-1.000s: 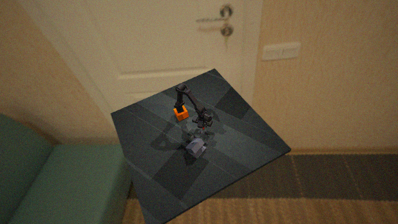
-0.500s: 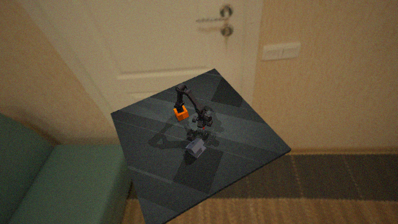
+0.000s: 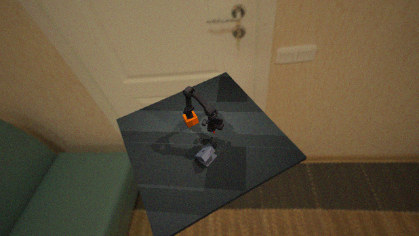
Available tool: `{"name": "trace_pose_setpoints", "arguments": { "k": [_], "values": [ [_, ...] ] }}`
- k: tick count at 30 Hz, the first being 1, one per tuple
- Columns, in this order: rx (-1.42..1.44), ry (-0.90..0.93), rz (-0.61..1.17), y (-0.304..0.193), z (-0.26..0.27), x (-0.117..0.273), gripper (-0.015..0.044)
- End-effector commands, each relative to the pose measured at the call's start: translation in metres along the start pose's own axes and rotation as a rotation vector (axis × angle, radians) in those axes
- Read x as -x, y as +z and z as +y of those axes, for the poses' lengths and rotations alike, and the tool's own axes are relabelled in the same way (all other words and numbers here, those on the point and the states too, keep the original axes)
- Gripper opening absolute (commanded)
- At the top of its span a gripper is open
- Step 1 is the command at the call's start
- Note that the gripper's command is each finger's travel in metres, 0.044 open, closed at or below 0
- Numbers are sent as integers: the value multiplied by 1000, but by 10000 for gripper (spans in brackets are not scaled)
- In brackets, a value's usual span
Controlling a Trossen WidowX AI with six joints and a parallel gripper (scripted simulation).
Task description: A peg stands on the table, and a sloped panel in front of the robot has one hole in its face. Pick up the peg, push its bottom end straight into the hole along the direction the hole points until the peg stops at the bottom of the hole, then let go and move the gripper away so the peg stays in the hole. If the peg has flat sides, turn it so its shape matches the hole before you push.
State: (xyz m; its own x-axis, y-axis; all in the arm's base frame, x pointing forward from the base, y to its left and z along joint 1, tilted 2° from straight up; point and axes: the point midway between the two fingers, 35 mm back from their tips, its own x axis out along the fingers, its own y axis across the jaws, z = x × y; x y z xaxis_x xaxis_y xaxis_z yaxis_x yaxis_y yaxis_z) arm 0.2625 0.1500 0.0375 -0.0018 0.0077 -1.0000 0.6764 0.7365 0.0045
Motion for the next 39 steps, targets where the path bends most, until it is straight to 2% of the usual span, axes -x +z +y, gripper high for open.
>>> {"name": "trace_pose_setpoints", "arguments": {
  "k": [1, 5, 39],
  "values": [
    [4, 2, 2, 0, 0, 22, 0],
    [4, 2, 3, 1, 0, 33, 0],
    [-336, 101, 58, 36, -4, 40, 0]
  ]
}}
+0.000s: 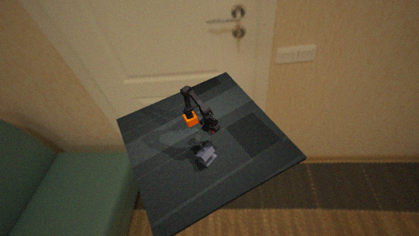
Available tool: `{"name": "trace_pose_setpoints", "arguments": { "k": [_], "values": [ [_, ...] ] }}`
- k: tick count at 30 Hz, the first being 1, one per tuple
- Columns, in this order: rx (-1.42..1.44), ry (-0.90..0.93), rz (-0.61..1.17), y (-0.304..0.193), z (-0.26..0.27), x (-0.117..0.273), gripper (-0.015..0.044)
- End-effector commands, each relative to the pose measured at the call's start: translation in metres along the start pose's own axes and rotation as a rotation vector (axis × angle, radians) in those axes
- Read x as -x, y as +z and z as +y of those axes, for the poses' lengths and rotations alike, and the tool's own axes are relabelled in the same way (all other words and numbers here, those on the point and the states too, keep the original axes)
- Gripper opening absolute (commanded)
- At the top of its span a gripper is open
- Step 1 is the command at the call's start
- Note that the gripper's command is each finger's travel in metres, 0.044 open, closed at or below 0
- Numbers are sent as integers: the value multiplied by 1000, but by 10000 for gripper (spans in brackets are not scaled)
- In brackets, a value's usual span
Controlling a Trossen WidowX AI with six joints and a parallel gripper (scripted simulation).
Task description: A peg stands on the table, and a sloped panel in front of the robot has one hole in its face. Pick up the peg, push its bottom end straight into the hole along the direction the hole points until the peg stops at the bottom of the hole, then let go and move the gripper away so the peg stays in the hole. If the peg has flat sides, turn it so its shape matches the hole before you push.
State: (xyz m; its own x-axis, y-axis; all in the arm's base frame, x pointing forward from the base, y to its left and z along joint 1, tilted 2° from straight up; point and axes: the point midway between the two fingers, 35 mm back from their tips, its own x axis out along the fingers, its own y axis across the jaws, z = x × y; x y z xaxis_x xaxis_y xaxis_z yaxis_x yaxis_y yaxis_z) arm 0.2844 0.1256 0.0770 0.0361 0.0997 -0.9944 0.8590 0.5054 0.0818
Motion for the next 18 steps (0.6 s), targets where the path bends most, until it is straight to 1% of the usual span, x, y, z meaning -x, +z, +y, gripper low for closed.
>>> {"name": "trace_pose_setpoints", "arguments": {
  "k": [1, 18],
  "values": [
    [-55, 16, 12, 5, 0, 1, 0],
    [-241, 72, 45, 25, 2, 7, 0]
  ]
}}
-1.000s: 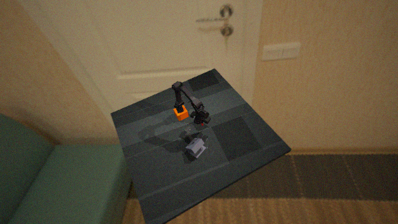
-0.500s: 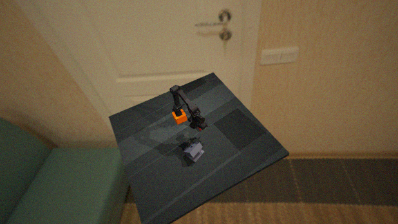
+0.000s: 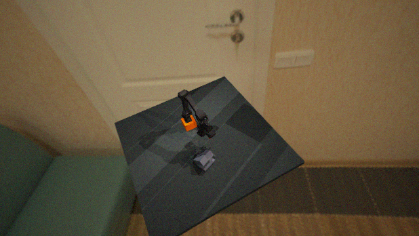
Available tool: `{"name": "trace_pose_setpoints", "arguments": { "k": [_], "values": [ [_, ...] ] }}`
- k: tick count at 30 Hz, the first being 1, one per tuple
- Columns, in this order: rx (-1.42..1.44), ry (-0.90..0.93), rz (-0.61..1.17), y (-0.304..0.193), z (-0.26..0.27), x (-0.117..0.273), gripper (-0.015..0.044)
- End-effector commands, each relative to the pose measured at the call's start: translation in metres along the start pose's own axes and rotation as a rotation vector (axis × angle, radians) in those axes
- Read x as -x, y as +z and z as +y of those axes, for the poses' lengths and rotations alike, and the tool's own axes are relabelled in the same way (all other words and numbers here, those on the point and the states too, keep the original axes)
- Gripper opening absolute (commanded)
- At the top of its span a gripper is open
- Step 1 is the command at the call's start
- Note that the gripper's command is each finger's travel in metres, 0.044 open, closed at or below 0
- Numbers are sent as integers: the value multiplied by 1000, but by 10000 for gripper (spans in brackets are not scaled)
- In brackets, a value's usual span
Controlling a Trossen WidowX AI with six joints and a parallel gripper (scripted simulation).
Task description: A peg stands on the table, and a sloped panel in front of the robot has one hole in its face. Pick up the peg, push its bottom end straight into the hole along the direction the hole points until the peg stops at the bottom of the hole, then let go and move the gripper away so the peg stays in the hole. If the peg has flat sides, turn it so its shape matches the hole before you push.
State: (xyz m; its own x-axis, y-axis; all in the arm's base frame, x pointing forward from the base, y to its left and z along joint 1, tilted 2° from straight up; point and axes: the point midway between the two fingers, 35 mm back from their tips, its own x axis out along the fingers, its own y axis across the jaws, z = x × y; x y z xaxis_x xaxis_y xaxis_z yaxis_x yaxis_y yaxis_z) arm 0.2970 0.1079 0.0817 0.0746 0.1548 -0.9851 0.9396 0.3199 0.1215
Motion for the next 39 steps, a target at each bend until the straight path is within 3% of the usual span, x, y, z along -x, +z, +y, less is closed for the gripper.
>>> {"name": "trace_pose_setpoints", "arguments": {
  "k": [1, 39],
  "values": [
    [-54, 16, 12, 5, 1, 1, 0],
    [-459, 139, 95, 51, 10, 19, 0]
  ]
}}
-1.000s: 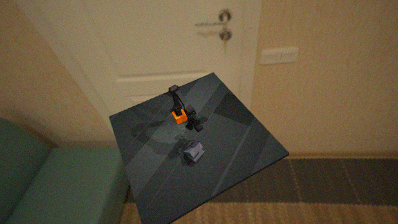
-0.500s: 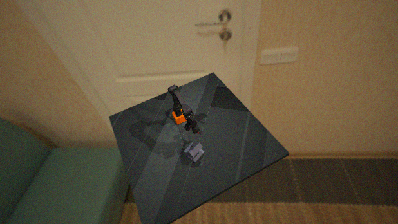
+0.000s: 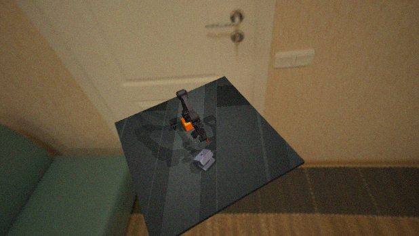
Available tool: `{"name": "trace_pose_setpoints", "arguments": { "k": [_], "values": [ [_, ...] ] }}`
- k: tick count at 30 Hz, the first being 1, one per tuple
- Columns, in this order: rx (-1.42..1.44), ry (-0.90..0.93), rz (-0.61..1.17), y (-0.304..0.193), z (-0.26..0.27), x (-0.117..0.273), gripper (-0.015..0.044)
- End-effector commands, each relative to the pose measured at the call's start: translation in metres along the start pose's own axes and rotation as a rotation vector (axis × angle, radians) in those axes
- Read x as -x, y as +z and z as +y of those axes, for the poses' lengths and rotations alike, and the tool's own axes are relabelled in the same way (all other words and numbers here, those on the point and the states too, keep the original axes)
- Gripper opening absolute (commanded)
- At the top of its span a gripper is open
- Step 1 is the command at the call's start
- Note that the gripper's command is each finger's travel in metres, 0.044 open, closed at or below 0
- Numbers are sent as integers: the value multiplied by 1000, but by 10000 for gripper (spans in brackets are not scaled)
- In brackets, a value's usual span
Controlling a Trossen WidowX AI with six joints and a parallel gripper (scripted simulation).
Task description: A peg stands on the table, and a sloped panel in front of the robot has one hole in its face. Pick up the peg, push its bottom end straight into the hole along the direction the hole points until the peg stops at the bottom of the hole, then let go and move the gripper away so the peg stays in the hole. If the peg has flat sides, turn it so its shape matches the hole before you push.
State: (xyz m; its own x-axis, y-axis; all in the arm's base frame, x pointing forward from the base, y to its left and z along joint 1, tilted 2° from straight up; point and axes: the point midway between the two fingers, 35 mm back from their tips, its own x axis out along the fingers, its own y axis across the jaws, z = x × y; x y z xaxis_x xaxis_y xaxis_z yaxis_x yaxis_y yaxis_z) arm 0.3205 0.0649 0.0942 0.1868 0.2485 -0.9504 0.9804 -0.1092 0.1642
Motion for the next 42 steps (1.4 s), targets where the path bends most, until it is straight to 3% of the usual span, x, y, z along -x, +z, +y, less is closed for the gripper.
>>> {"name": "trace_pose_setpoints", "arguments": {
  "k": [1, 42],
  "values": [
    [-52, 15, 14, 4, 3, 2, 0],
    [-468, 144, 121, 49, 26, 28, 0]
  ]
}}
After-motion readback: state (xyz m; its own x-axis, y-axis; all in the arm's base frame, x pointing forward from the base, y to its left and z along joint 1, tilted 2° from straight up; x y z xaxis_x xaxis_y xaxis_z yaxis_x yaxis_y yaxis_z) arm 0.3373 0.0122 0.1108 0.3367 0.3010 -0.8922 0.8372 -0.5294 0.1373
